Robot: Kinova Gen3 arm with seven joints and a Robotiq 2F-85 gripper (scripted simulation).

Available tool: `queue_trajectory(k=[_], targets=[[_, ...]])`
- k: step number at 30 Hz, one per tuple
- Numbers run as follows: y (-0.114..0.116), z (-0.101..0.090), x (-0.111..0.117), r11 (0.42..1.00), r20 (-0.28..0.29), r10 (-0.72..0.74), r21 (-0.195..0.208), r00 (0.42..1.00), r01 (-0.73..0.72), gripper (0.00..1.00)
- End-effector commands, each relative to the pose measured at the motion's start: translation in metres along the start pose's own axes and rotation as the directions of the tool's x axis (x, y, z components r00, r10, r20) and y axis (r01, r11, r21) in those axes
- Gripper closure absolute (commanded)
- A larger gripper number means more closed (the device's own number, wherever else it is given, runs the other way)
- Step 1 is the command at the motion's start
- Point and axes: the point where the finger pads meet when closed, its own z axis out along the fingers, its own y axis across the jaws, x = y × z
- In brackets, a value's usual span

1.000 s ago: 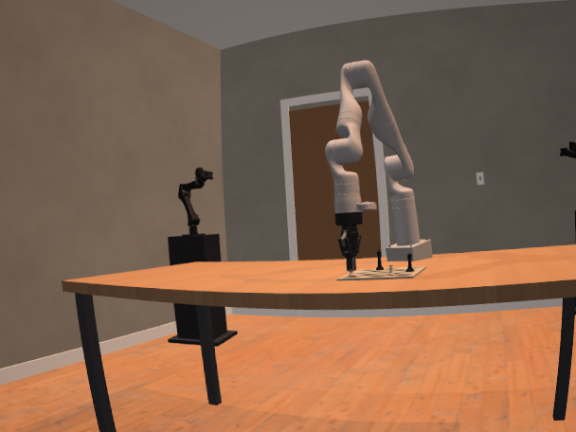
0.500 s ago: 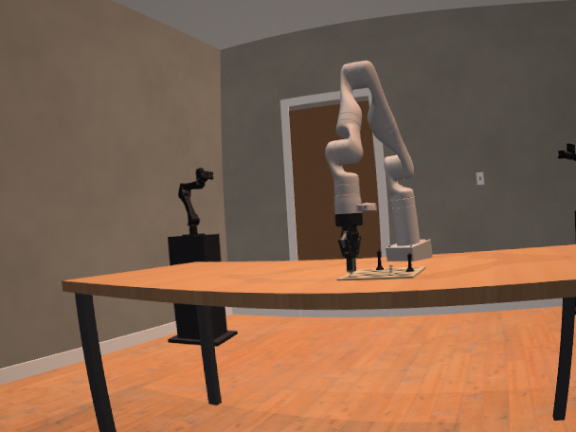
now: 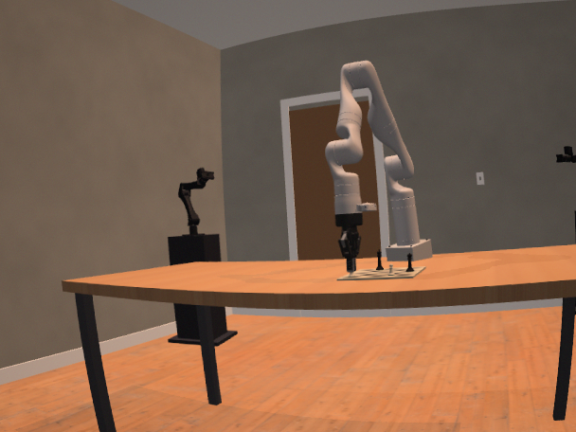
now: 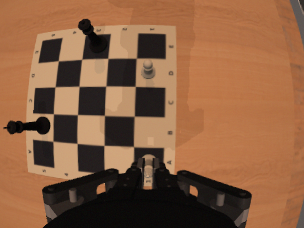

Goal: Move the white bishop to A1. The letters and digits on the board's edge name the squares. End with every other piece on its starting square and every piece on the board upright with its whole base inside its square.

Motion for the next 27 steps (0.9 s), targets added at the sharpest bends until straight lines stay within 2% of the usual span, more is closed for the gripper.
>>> queue_trajectory(k=[1,19,20,22,23,25,26,27], targets=[[0.0007,-0.0008,-0.0001,1.0,0.0,0.0,-0.002,1.0,0.0,1.0],[0.0007,-0.0008,-0.0001,1.0,0.0,0.0,-0.002,1.0,0.0,1.0],[0.0007,-0.0008,-0.0001,1.0,0.0,0.0,-0.002,1.0,0.0,0.93],[0.0007,-0.0008,-0.0001,1.0,0.0,0.0,-0.002,1.0,0.0,0.93],[0.0007,-0.0008,-0.0001,1.0,0.0,0.0,-0.002,1.0,0.0,0.85],[0.0007,-0.0008,-0.0001,1.0,0.0,0.0,-0.002,1.0,0.0,0.85],[0.0007,-0.0008,-0.0001,1.0,0.0,0.0,-0.002,1.0,0.0,0.78],[0.0007,-0.0008,-0.0001,1.0,0.0,0.0,-0.002,1.0,0.0,0.78]])
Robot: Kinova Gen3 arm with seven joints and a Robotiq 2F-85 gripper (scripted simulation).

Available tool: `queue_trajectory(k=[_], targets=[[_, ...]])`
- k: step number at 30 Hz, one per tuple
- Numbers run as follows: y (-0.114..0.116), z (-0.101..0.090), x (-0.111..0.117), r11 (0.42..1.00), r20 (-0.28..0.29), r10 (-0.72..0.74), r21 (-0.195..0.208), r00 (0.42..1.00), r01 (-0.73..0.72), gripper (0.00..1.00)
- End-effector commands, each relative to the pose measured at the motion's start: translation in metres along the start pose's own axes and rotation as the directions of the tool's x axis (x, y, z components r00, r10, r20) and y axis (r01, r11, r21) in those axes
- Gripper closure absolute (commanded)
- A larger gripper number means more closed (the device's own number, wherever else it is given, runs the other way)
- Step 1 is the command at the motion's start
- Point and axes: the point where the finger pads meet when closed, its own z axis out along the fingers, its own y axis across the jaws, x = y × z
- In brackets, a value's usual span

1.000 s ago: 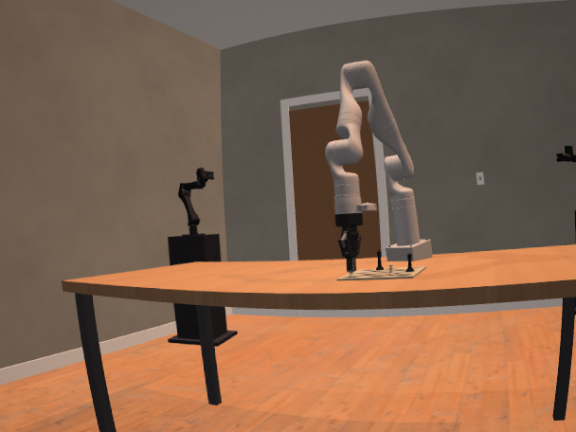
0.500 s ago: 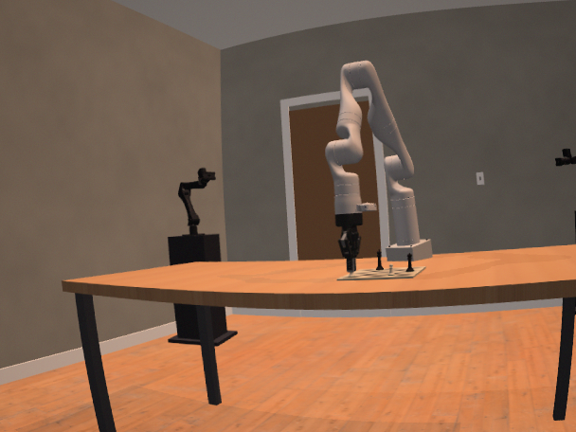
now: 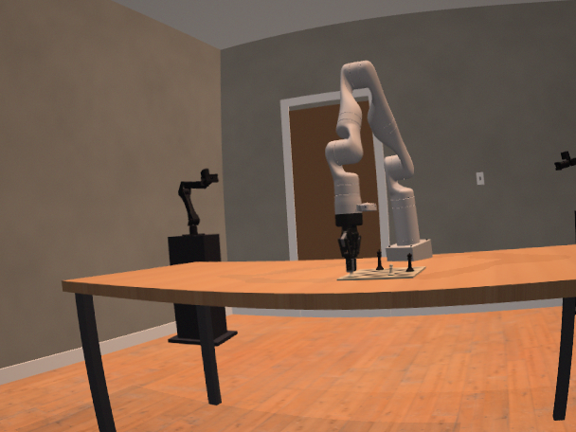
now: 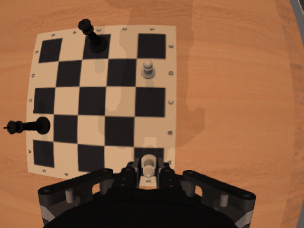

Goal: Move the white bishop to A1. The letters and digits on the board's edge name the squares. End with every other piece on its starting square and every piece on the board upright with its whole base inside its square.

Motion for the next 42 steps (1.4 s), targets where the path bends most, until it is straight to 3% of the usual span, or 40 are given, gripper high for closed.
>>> queue_trajectory(k=[1,2,4,5,24,37,42], targets=[[0.001,-0.001,0.0,1.0,0.0,0.0,-0.002,1.0,0.0,0.78],[0.001,-0.001,0.0,1.0,0.0,0.0,-0.002,1.0,0.0,0.71],[0.001,-0.001,0.0,1.0,0.0,0.0,-0.002,1.0,0.0,0.71],[0.001,-0.001,0.0,1.0,0.0,0.0,-0.002,1.0,0.0,0.63],[0.001,-0.009,0.0,1.0,0.0,0.0,-0.002,1.0,0.0,0.63],[0.001,-0.073,0.0,1.0,0.0,0.0,-0.002,1.0,0.0,0.63],[0.001,-0.083,0.0,1.0,0.0,0.0,-0.002,1.0,0.0,0.63]])
